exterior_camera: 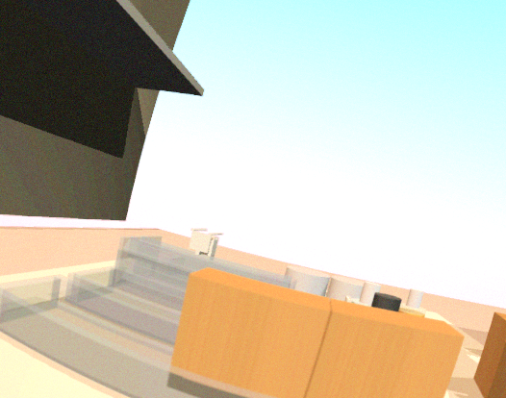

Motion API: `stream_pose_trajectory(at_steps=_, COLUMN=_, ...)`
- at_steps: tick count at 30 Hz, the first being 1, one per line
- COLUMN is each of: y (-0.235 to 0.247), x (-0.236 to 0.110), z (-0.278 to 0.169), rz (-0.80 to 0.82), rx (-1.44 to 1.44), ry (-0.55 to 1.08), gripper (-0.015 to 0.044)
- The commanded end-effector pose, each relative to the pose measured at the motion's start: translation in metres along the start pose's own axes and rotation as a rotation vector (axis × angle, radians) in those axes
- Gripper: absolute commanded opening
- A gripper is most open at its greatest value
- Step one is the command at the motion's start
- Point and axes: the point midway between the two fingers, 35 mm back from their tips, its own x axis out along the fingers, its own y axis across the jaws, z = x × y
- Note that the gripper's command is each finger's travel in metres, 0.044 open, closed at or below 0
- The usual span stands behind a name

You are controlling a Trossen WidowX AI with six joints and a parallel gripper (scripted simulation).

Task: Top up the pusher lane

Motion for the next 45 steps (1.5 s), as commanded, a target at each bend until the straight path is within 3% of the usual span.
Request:
stream_pose_trajectory(at_steps=1, y=0.025, x=0.007, z=-0.053, rz=0.074, rx=0.182, ry=0.131, gripper=0.0440)
stream_pose_trajectory(at_steps=11, y=0.115, x=-0.017, z=-0.179, rz=0.191, rx=0.734, ry=0.444, gripper=0.0440)
stream_pose_trajectory(at_steps=22, y=0.253, x=-0.100, z=-0.265, rz=0.255, rx=1.420, ry=0.791, gripper=0.0440)
stream_pose_trajectory(at_steps=30, y=0.358, x=-0.174, z=-0.268, rz=0.246, rx=1.961, ry=0.996, gripper=0.0440)
stream_pose_trajectory(at_steps=38, y=0.455, x=-0.240, z=-0.224, rz=0.179, rx=2.593, ry=1.083, gripper=0.0440)
stream_pose_trajectory(at_steps=41, y=0.474, x=-0.247, z=-0.197, rz=0.162, rx=2.801, ry=1.056, gripper=0.0440)
stream_pose_trajectory(at_steps=45, y=0.475, x=-0.247, z=-0.194, rz=0.161, rx=2.817, ry=1.052, gripper=0.0440)
